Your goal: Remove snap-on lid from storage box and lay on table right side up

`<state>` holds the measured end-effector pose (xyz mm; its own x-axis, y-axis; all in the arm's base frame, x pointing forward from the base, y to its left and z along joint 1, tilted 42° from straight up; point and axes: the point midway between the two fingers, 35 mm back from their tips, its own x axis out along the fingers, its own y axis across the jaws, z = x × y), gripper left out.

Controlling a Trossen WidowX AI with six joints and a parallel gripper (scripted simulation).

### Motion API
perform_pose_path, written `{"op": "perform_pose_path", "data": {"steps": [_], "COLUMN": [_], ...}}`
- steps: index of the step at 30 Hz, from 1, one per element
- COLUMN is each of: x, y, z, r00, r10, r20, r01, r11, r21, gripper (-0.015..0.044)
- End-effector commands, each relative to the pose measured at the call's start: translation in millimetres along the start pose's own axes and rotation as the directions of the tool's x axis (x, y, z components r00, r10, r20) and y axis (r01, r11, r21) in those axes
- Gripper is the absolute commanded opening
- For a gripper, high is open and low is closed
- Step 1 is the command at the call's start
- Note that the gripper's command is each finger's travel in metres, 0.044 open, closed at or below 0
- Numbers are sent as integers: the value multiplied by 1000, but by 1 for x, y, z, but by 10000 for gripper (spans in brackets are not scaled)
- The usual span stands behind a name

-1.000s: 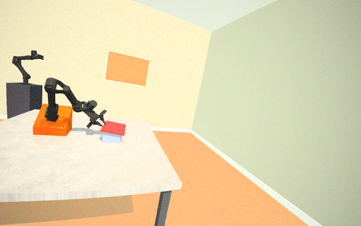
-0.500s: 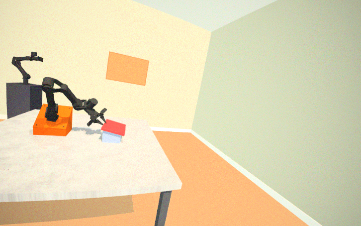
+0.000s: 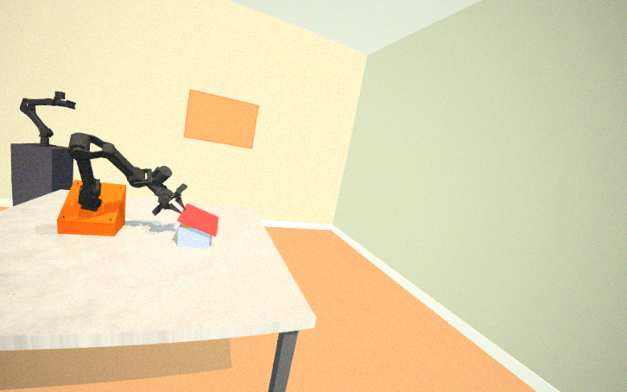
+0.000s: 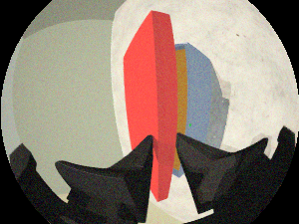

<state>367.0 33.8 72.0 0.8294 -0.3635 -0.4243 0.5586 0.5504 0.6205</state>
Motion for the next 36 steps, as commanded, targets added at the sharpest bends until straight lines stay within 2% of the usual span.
{"op": "perform_pose_path", "data": {"steps": [1,36], "x": [-3,-10], "y": [8,63], "z": [1,1], "r00": [1000,1000], "r10": [4,5], "r20": [3,3], "r01": [-4,-5], "r11": [1000,1000], "r21": [6,8], "gripper": [0,0]}}
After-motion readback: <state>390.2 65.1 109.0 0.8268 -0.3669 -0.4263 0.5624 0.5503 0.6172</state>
